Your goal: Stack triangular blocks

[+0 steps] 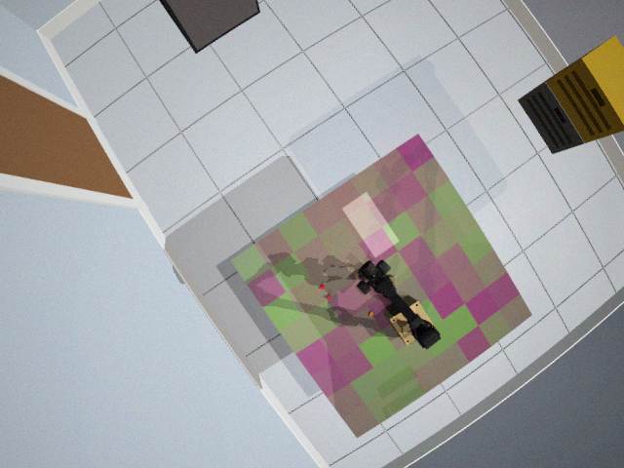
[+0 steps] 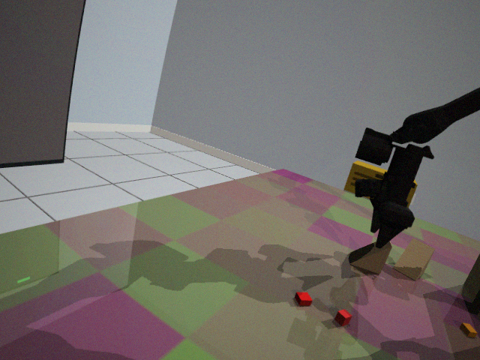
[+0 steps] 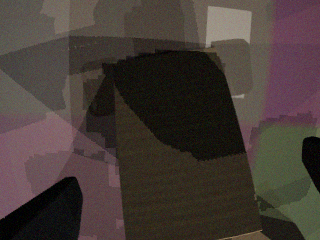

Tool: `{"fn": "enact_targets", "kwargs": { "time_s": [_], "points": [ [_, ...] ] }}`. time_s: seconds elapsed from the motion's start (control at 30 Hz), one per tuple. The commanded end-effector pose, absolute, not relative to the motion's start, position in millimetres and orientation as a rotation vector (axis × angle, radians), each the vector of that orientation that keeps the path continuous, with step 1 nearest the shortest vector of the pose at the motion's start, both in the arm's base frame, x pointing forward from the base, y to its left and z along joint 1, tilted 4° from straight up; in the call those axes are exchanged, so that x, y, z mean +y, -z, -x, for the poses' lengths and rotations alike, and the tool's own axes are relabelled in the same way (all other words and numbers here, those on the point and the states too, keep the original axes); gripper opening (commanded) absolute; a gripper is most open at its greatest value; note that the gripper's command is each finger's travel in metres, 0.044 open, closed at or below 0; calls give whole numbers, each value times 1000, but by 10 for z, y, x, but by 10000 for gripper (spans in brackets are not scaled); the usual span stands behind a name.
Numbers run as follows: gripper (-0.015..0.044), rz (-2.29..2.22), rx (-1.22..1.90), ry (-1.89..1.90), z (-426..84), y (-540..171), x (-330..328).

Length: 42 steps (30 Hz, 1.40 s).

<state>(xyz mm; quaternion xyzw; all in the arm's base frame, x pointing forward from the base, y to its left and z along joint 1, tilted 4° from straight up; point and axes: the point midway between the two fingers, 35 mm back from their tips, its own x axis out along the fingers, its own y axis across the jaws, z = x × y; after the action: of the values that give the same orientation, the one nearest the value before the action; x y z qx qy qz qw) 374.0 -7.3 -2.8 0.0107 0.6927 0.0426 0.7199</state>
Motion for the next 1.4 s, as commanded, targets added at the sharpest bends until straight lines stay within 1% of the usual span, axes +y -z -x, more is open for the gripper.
{"fn": "enact_targets", "kwargs": {
  "time_s": [0.0, 1.03, 1.23, 1.37],
  "points": [
    [440, -24, 1535, -89, -3728, 117, -65],
    [440, -25, 1537, -89, -3665, 584, 14],
    [282, -25, 1537, -89, -3665, 584, 14],
    [256, -25, 1537, -89, -3665, 584, 14]
  ]
}}
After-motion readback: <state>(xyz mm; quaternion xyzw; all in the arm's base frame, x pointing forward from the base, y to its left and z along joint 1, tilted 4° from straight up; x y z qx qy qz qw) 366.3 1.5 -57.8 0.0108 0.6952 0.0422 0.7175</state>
